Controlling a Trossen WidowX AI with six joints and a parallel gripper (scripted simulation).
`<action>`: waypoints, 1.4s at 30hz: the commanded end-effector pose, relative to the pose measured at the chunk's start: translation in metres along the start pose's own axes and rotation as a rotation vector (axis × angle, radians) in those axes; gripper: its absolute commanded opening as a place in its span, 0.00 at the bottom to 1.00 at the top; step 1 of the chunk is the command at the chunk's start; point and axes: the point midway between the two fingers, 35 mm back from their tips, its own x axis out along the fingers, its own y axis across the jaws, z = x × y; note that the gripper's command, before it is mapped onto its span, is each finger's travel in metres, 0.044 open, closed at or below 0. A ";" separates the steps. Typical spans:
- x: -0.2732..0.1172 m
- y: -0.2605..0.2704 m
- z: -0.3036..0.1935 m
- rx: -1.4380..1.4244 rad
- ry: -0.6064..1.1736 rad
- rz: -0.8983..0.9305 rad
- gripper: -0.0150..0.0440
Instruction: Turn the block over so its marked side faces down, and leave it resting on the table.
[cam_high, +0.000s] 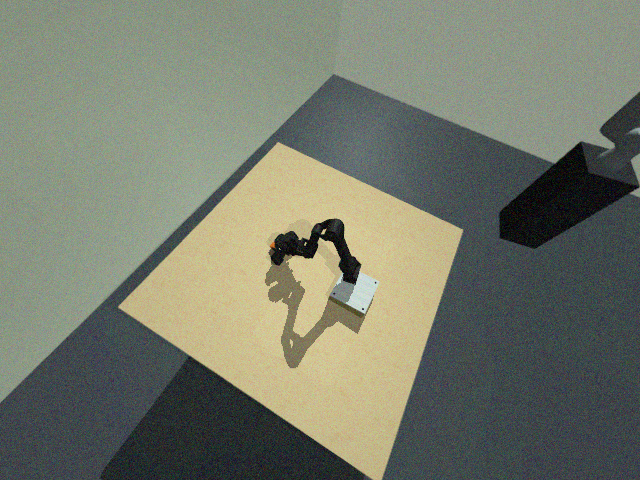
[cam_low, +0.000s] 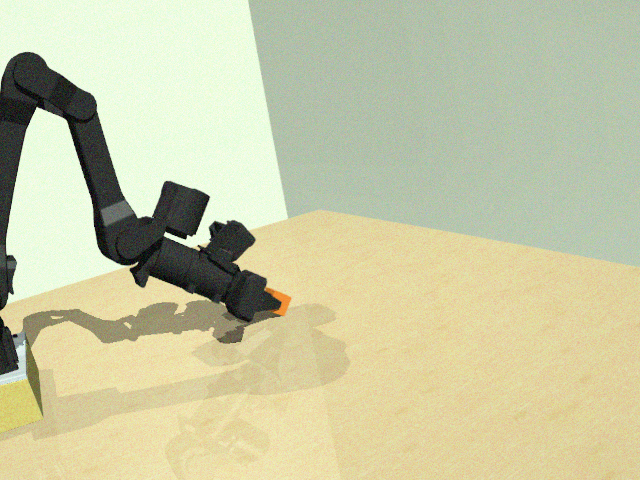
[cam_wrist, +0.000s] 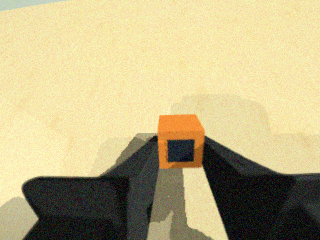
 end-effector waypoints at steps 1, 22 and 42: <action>-0.003 -0.001 -0.006 -0.005 -0.043 -0.005 0.25; -0.013 -0.002 -0.006 -0.003 -0.146 -0.006 0.25; -0.013 -0.002 -0.006 -0.003 -0.146 -0.006 0.97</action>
